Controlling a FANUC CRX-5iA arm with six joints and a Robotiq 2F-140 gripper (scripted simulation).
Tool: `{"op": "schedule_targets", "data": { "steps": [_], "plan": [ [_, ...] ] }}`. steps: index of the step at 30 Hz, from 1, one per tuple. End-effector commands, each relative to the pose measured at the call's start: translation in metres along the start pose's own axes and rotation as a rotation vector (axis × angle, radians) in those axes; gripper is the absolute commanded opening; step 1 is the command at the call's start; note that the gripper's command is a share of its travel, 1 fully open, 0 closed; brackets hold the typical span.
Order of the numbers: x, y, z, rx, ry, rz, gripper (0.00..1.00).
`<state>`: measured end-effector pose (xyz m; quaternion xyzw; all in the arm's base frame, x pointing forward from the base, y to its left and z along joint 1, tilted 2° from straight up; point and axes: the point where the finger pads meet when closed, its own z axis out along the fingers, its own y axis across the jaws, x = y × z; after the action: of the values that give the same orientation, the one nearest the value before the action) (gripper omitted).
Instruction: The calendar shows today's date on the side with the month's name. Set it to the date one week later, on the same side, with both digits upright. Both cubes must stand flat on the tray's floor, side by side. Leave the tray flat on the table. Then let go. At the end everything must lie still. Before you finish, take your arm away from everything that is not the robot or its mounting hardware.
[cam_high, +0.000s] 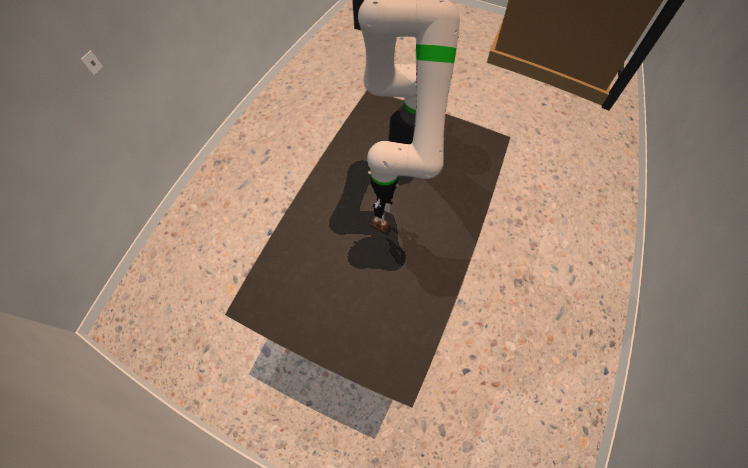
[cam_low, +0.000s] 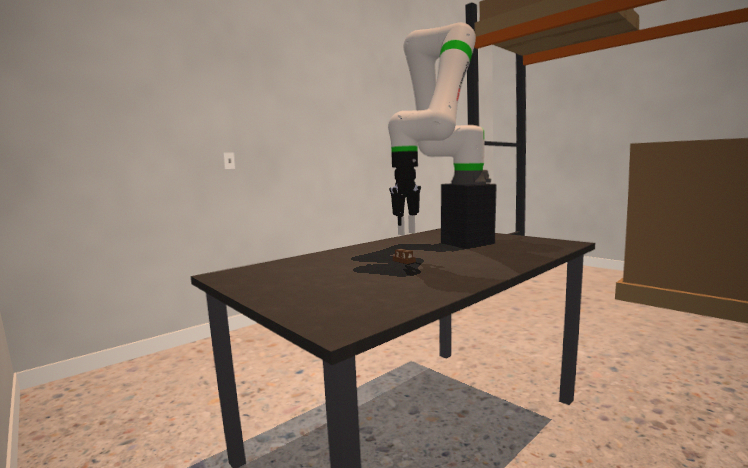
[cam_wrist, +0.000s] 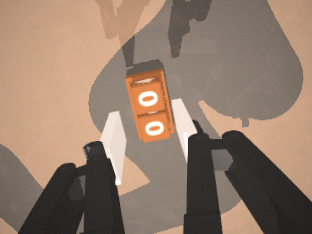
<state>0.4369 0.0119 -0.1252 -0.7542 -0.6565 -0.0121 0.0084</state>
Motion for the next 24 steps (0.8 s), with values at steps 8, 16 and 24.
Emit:
{"op": "schedule_targets", "data": {
  "steps": [8, 16, 24],
  "plan": [
    [0.000, 0.000, 0.001, 0.000, 0.000, 0.000, 0.29],
    [0.000, 0.000, 0.008, 0.000, 0.000, 0.000, 0.29],
    [0.000, 0.001, 0.016, 0.000, 0.000, 0.000, 0.29]
  ]
}}
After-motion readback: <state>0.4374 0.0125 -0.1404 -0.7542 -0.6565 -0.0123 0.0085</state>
